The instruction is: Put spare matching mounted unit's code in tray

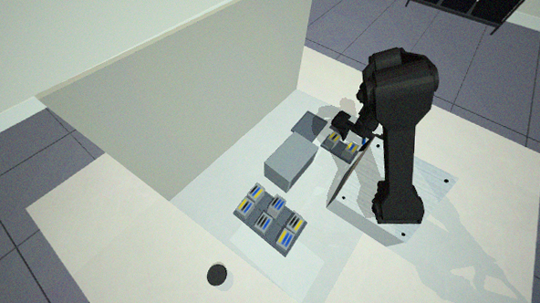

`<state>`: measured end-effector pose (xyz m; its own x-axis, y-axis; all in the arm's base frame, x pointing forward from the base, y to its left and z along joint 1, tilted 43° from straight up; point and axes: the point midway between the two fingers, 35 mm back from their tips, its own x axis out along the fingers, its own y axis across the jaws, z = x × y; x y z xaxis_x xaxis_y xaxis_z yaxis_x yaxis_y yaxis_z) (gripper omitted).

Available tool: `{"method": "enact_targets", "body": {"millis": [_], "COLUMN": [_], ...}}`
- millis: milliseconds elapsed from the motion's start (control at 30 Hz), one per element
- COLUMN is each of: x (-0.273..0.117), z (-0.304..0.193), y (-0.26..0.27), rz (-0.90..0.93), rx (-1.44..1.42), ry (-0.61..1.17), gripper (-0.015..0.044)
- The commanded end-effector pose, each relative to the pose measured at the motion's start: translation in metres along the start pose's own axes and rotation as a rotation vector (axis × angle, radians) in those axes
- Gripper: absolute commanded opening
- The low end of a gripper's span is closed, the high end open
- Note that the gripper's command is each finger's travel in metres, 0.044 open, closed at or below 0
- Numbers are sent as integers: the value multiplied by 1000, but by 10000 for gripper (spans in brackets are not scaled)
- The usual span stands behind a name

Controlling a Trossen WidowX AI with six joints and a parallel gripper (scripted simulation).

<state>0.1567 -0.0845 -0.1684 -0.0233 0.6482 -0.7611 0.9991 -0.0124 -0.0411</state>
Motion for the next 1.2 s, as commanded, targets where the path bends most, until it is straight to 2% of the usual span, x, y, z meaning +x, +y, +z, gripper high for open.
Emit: {"method": "enact_targets", "body": {"millis": [0, 567, 1167], "x": [9, 36, 36], "z": [-4, -7, -7], "y": [-4, -6, -6], "rz": [-6, -6, -6], "rx": [8, 8, 8], "ry": [15, 18, 18], "gripper": [300, 300, 300]}}
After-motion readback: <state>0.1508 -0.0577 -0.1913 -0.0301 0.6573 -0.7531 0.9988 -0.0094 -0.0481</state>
